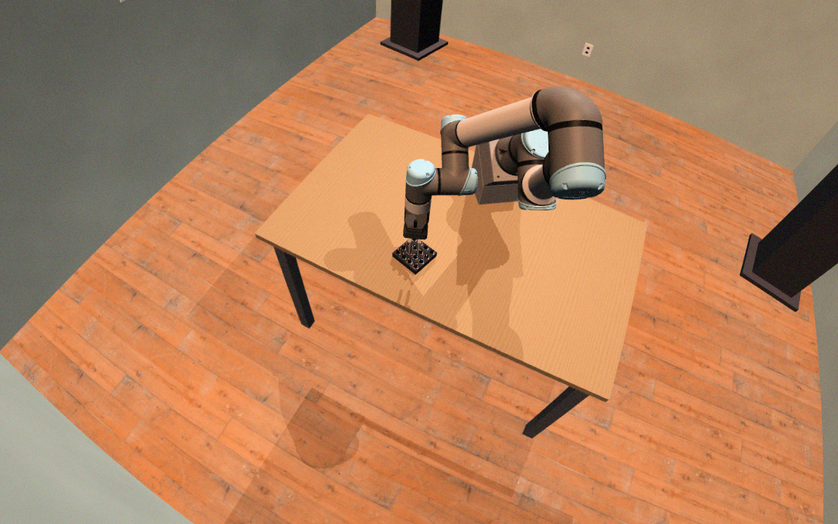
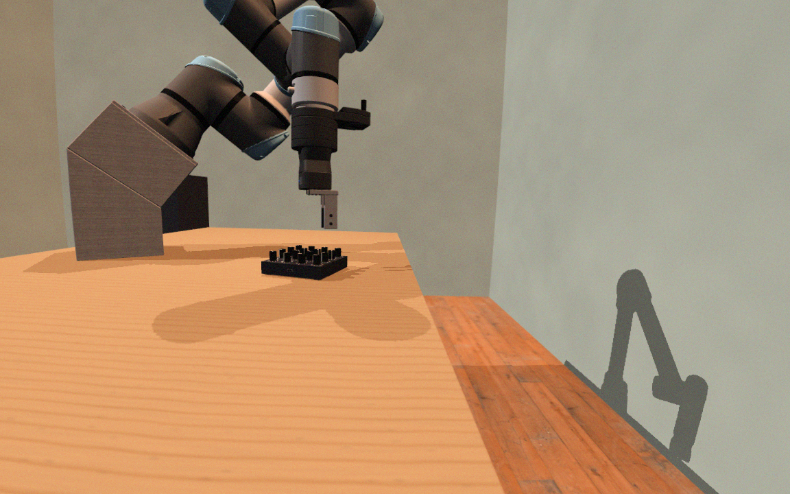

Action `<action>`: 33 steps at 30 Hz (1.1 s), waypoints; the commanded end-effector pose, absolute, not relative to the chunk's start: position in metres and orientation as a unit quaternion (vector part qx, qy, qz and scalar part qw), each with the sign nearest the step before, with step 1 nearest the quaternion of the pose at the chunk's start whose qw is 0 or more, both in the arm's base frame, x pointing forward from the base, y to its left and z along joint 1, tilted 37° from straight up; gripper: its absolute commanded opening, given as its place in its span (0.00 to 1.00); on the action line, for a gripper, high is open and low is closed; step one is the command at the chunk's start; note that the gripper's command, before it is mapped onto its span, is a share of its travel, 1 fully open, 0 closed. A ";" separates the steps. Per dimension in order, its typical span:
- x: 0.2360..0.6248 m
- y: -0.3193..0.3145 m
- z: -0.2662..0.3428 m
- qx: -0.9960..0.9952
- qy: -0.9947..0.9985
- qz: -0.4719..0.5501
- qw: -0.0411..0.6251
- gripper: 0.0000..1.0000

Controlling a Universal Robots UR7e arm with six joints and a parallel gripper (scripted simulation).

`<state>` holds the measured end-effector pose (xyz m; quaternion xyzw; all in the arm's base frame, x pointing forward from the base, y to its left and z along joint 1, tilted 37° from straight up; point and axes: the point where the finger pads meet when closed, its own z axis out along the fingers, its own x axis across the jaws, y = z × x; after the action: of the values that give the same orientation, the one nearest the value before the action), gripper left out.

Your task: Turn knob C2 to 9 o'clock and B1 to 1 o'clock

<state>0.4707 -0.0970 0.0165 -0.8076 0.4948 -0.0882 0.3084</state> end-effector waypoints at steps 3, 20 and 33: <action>0.472 -0.099 0.018 -0.750 0.581 -0.056 0.313 0.46; 0.471 -0.104 0.020 -0.586 0.745 0.021 0.317 0.46; 0.466 -0.106 0.019 -0.441 0.839 0.078 0.308 0.46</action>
<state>0.4677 -0.1053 0.0191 -0.4938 0.8083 0.0619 0.3147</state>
